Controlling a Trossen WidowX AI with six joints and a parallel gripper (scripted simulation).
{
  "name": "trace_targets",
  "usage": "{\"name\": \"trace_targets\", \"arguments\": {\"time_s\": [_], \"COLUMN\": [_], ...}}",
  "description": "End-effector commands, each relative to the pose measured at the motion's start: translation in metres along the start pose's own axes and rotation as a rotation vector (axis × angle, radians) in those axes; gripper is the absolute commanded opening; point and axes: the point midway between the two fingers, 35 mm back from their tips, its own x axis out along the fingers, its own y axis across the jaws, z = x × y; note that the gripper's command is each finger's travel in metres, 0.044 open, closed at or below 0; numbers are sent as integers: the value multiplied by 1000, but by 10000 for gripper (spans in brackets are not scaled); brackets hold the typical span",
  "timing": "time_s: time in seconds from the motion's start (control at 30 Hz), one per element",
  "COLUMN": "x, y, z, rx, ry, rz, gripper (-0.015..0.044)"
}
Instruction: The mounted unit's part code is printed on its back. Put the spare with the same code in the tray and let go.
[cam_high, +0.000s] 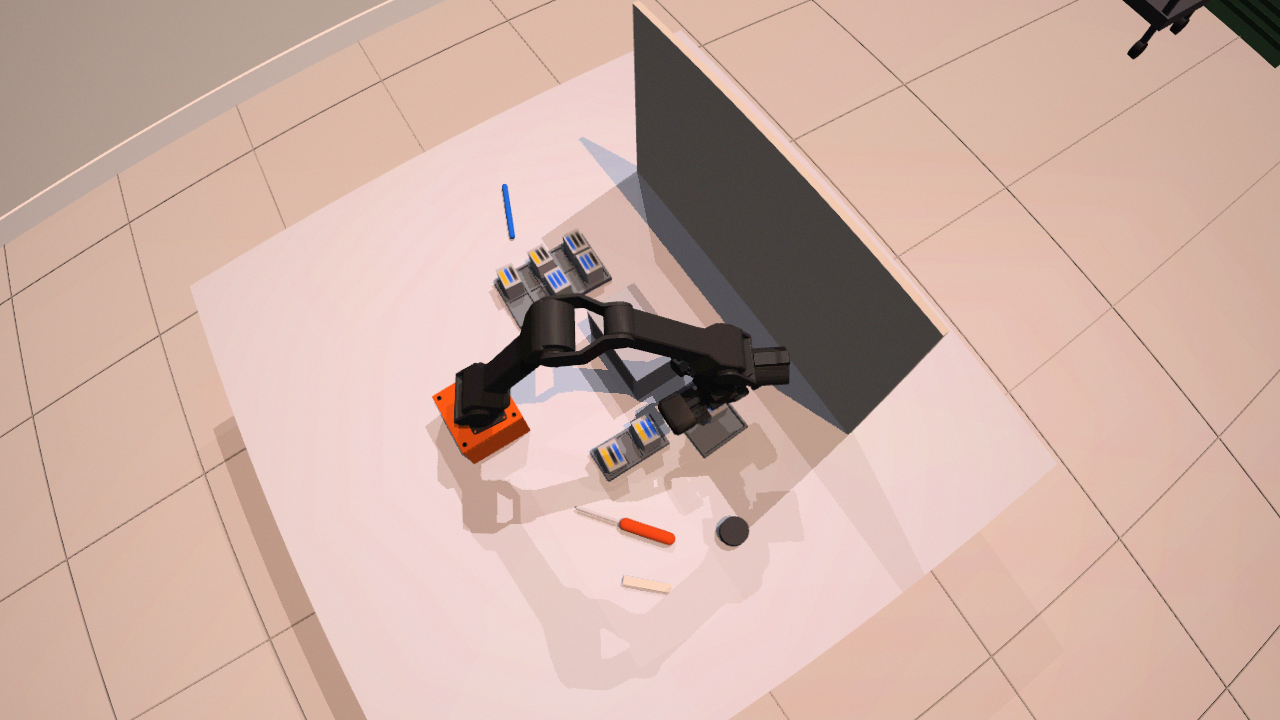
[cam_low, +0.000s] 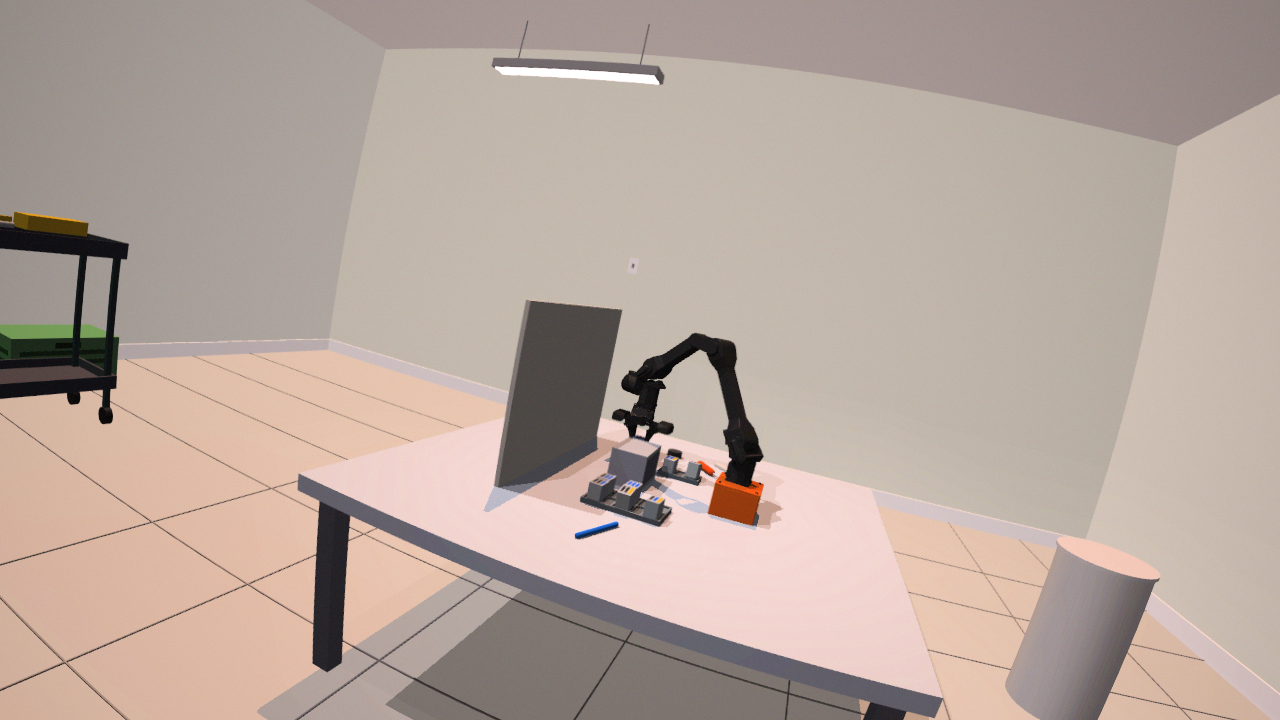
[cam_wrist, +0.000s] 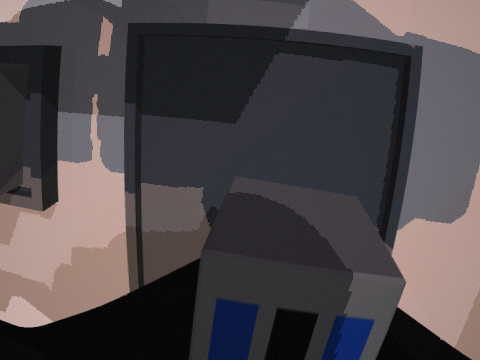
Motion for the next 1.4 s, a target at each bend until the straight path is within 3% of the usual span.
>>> {"name": "trace_targets", "arguments": {"time_s": [0.0,0.83,1.37], "x": [8,26,23], "y": [4,8,5], "z": [1,3,3], "rx": [-5,-5,0], "ry": [-2,-2,-2], "rz": [12,12,4], "gripper": [0,0,420]}}
